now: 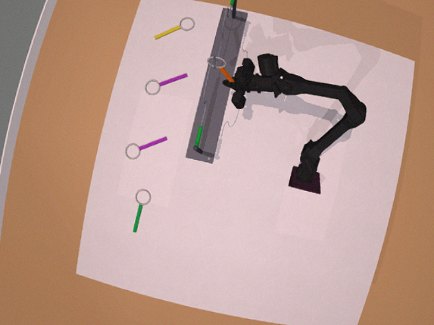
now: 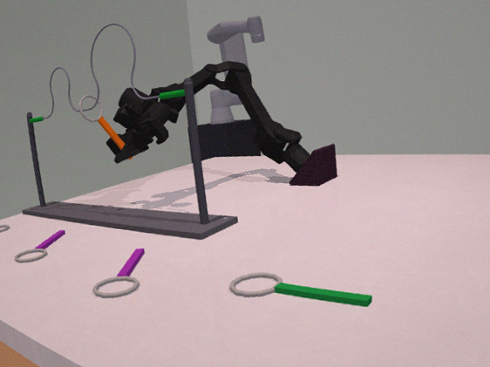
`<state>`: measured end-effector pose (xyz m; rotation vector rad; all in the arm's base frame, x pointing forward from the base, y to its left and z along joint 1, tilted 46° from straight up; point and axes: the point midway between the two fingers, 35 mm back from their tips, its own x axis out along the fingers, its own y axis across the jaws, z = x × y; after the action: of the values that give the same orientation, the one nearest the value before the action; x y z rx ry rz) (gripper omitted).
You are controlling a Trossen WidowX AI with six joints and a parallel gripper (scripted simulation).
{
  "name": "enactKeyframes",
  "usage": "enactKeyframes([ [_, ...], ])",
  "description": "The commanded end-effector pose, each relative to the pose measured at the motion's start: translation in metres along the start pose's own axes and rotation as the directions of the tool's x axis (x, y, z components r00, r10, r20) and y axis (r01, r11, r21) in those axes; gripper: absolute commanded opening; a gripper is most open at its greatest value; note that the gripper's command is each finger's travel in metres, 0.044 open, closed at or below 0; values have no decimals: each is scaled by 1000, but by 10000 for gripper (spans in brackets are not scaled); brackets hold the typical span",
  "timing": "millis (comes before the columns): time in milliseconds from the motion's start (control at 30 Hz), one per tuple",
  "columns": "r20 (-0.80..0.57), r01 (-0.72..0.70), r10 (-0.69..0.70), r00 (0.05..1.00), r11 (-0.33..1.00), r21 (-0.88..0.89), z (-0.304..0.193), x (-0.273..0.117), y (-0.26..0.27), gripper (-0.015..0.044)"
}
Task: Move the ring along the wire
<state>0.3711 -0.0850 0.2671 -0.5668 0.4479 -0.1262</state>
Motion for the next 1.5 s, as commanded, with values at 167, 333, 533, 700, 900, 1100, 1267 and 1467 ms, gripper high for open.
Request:
enactKeyframes([
  [167,-5,-85,87,996,983,160,1,-3,31,-150],
  [333,0,-131,136,991,959,251,4,-5,47,-150],
  [533,12,-189,198,980,911,367,11,-10,67,-150],
  [700,29,-236,252,967,853,465,19,-15,84,-150],
  [900,57,-287,312,948,767,575,30,-23,103,-150],
  [1100,90,-328,365,927,668,668,44,-31,118,-150],
  [1267,118,-352,399,909,587,729,55,-38,128,-150],
  [1467,153,-374,434,888,487,789,69,-46,137,-150],
])
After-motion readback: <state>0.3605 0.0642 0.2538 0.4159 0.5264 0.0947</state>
